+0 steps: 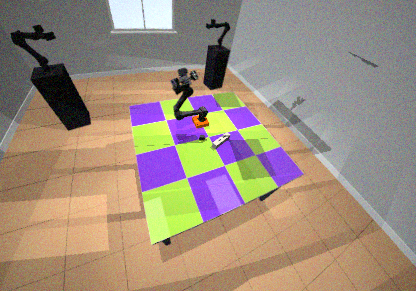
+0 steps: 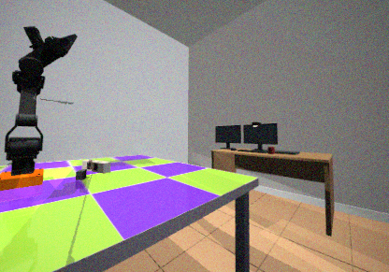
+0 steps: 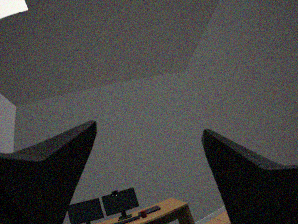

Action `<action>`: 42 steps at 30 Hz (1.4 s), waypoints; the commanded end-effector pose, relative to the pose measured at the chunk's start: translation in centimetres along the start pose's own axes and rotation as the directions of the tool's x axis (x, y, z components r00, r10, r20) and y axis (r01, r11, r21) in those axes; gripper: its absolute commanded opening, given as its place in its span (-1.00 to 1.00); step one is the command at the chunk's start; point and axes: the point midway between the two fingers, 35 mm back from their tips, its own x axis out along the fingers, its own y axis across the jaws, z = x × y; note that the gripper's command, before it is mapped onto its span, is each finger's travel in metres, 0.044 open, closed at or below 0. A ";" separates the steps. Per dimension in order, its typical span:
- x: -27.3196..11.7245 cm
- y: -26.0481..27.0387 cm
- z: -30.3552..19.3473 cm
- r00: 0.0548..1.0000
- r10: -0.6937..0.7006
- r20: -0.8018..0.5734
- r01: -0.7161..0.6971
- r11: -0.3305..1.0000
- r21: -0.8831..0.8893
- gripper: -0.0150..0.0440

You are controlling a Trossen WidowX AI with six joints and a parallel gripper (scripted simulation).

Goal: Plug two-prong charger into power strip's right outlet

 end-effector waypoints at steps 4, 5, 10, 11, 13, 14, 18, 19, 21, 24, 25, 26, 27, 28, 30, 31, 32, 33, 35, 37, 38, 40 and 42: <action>-0.3 1.3 0.9 0.999 0.025 0.022 -0.024 0.998 -0.051 1.00; -0.4 1.9 1.2 0.999 0.035 0.031 -0.033 0.997 -0.071 1.00; -1.0 4.7 2.4 0.994 0.090 0.063 -0.078 0.982 -0.175 1.00; -1.2 5.3 2.6 0.992 0.102 0.069 -0.087 0.977 -0.196 1.00; -1.4 6.5 3.0 0.989 0.126 0.077 -0.104 0.966 -0.239 1.00; -1.6 7.1 3.1 0.987 0.138 0.080 -0.112 0.959 -0.260 1.00; -2.1 9.5 3.5 0.979 0.186 0.088 -0.145 0.928 -0.343 1.00; -2.2 10.1 3.5 0.976 0.198 0.089 -0.153 0.919 -0.363 1.00; -2.5 11.3 3.5 0.971 0.222 0.088 -0.169 0.899 -0.404 1.00; -2.8 13.1 3.4 0.963 0.258 0.083 -0.192 0.866 -0.462 1.00; -3.0 13.6 3.3 0.960 0.270 0.080 -0.200 0.854 -0.481 1.00; -3.1 14.2 3.2 0.957 0.281 0.076 -0.207 0.841 -0.499 1.00; -3.2 14.8 3.1 0.953 0.293 0.072 -0.215 0.828 -0.518 1.00; -3.3 15.4 2.9 0.950 0.304 0.068 -0.223 0.815 -0.536 1.00; -3.6 16.5 2.6 0.944 0.326 0.057 -0.238 0.786 -0.570 1.00; -3.7 17.0 2.4 0.940 0.337 0.050 -0.245 0.771 -0.587 1.00; -3.8 17.6 2.2 0.937 0.348 0.044 -0.252 0.756 -0.604 1.00; -3.9 18.1 1.9 0.933 0.358 0.036 -0.260 0.740 -0.620 1.00; -4.1 19.1 1.4 0.926 0.378 0.020 -0.275 0.707 -0.651 1.00; -4.3 20.1 0.8 0.918 0.396 0.001 -0.290 0.673 -0.680 1.00; -4.4 20.6 0.5 0.914 0.405 -0.009 -0.297 0.656 -0.694 1.00; -4.6 21.6 -0.2 0.906 0.422 -0.030 -0.312 0.619 -0.720 1.00; -4.8 22.5 -1.0 0.897 0.438 -0.054 -0.328 0.582 -0.744 1.00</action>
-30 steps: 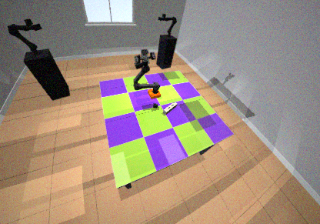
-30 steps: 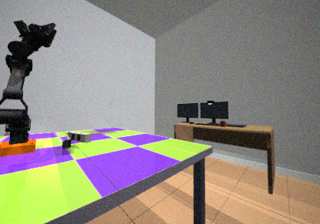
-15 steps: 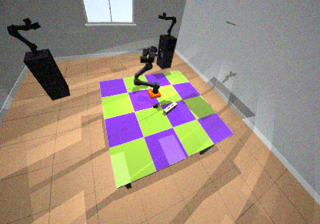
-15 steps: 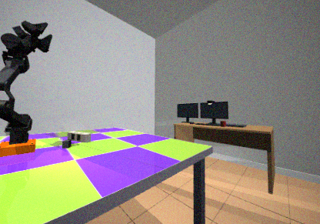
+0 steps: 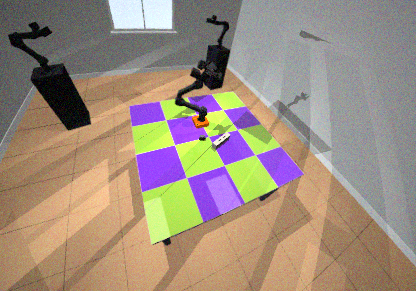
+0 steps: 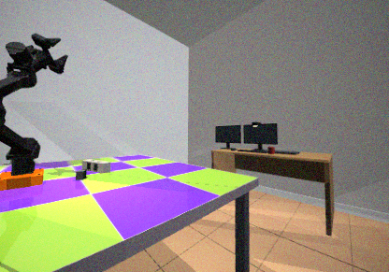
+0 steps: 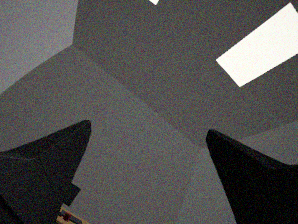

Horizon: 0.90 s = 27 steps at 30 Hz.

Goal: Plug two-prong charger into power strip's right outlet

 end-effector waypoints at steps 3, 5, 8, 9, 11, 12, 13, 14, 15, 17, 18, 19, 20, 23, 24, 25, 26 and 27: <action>0.5 3.7 0.3 0.996 0.091 -0.010 -0.091 0.990 -0.109 1.00; 0.7 4.9 0.2 0.992 0.121 -0.019 -0.122 0.982 -0.142 1.00; 0.9 6.7 -0.1 0.985 0.166 -0.037 -0.170 0.967 -0.191 1.00; 1.0 7.3 -0.2 0.983 0.180 -0.045 -0.186 0.961 -0.206 1.00; 1.1 8.5 -0.5 0.976 0.210 -0.060 -0.218 0.947 -0.237 1.00; 1.1 9.1 -0.7 0.972 0.224 -0.069 -0.235 0.939 -0.251 1.00; 1.2 9.7 -0.9 0.968 0.239 -0.078 -0.251 0.931 -0.265 1.00; 1.2 10.3 -1.1 0.963 0.253 -0.088 -0.268 0.922 -0.279 1.00; 1.2 10.8 -1.4 0.959 0.267 -0.098 -0.284 0.913 -0.292 1.00; 1.2 12.0 -1.9 0.948 0.295 -0.119 -0.318 0.894 -0.316 1.00; 1.2 12.5 -2.2 0.942 0.308 -0.131 -0.335 0.884 -0.328 1.00; 1.2 12.9 -2.5 0.938 0.316 -0.140 -0.346 0.876 -0.336 1.00; 1.2 13.3 -2.7 0.934 0.324 -0.150 -0.357 0.869 -0.343 1.00; 1.2 14.4 -3.6 0.920 0.347 -0.180 -0.391 0.845 -0.364 1.00; 1.2 14.8 -3.9 0.915 0.355 -0.191 -0.402 0.837 -0.371 1.00; 1.2 15.2 -4.2 0.910 0.362 -0.202 -0.413 0.829 -0.376 1.00; 1.2 15.5 -4.6 0.905 0.369 -0.213 -0.425 0.821 -0.382 1.00; 1.1 15.9 -4.9 0.899 0.376 -0.224 -0.436 0.812 -0.387 1.00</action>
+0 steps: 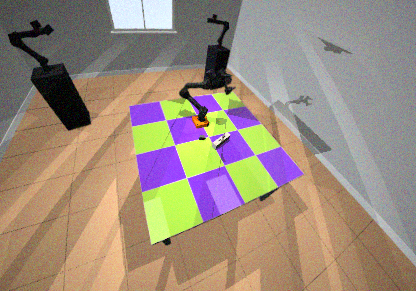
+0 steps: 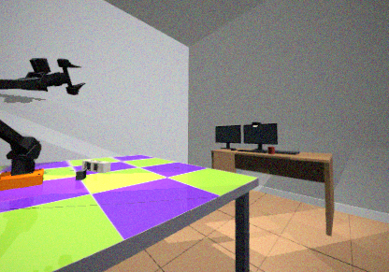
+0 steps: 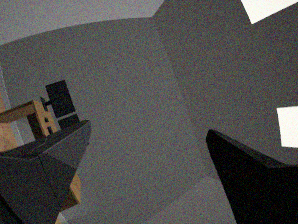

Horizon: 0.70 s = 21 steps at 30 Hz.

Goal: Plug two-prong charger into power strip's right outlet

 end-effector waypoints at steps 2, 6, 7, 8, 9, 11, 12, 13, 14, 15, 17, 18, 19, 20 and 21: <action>0.8 2.5 -0.7 0.997 0.071 -0.032 -0.072 0.996 -0.044 1.00; 1.5 4.9 -1.6 0.987 0.147 -0.070 -0.152 0.985 -0.086 1.00; 1.6 5.5 -1.8 0.983 0.165 -0.081 -0.173 0.980 -0.095 1.00; 1.8 6.1 -2.1 0.979 0.184 -0.091 -0.193 0.976 -0.104 1.00; 1.9 6.7 -2.4 0.974 0.203 -0.103 -0.214 0.970 -0.112 1.00; 2.1 7.9 -3.0 0.963 0.239 -0.126 -0.255 0.959 -0.127 1.00; 2.2 8.5 -3.3 0.957 0.257 -0.137 -0.275 0.952 -0.133 1.00; 2.3 9.0 -3.6 0.950 0.274 -0.150 -0.294 0.945 -0.139 1.00; 2.3 9.6 -4.0 0.943 0.291 -0.162 -0.314 0.938 -0.145 1.00; 2.4 10.1 -4.3 0.935 0.308 -0.174 -0.334 0.931 -0.150 1.00; 2.5 11.2 -5.0 0.919 0.341 -0.200 -0.374 0.914 -0.158 1.00; 2.5 11.8 -5.4 0.909 0.357 -0.213 -0.393 0.905 -0.161 1.00; 2.5 12.3 -5.8 0.900 0.374 -0.226 -0.413 0.896 -0.163 1.00; 2.5 12.8 -6.2 0.890 0.389 -0.239 -0.432 0.887 -0.165 1.00; 2.5 13.4 -6.6 0.879 0.405 -0.252 -0.452 0.877 -0.166 1.00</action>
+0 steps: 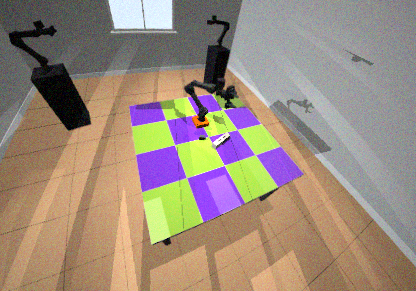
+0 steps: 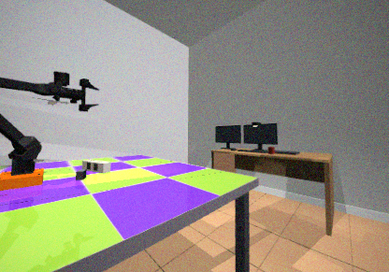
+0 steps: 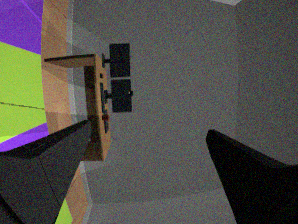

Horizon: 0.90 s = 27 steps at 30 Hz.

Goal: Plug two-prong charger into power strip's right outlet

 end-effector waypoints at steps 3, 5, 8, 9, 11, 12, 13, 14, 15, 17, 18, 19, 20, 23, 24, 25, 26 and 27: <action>1.5 3.4 -1.5 0.991 0.123 -0.057 -0.125 0.992 -0.032 1.00; 1.9 4.5 -2.1 0.983 0.165 -0.079 -0.168 0.985 -0.039 1.00; 2.3 6.1 -3.1 0.968 0.226 -0.112 -0.232 0.972 -0.045 1.00; 2.5 6.7 -3.5 0.961 0.246 -0.123 -0.253 0.966 -0.046 1.00; 2.7 7.8 -4.2 0.947 0.286 -0.145 -0.296 0.954 -0.045 1.00; 2.8 8.3 -4.6 0.939 0.306 -0.156 -0.317 0.948 -0.045 1.00; 2.9 8.9 -4.9 0.930 0.326 -0.167 -0.337 0.940 -0.043 1.00; 2.9 9.4 -5.3 0.921 0.346 -0.178 -0.358 0.933 -0.041 1.00; 3.0 10.0 -5.7 0.911 0.365 -0.189 -0.379 0.925 -0.038 1.00; 3.0 11.1 -6.4 0.890 0.404 -0.210 -0.419 0.907 -0.031 1.00; 3.0 11.6 -6.8 0.879 0.423 -0.220 -0.439 0.898 -0.027 1.00; 3.0 12.1 -7.2 0.867 0.442 -0.231 -0.459 0.888 -0.022 1.00; 3.0 12.7 -7.6 0.854 0.461 -0.240 -0.478 0.878 -0.016 1.00; 2.8 14.3 -8.8 0.813 0.516 -0.269 -0.535 0.845 0.003 1.00; 2.7 14.8 -9.2 0.799 0.534 -0.278 -0.553 0.833 0.011 1.00; 2.6 15.3 -9.5 0.784 0.551 -0.286 -0.571 0.821 0.019 1.00; 2.5 15.8 -9.9 0.768 0.569 -0.294 -0.588 0.808 0.028 1.00; 2.3 16.3 -10.3 0.752 0.586 -0.302 -0.605 0.795 0.037 1.00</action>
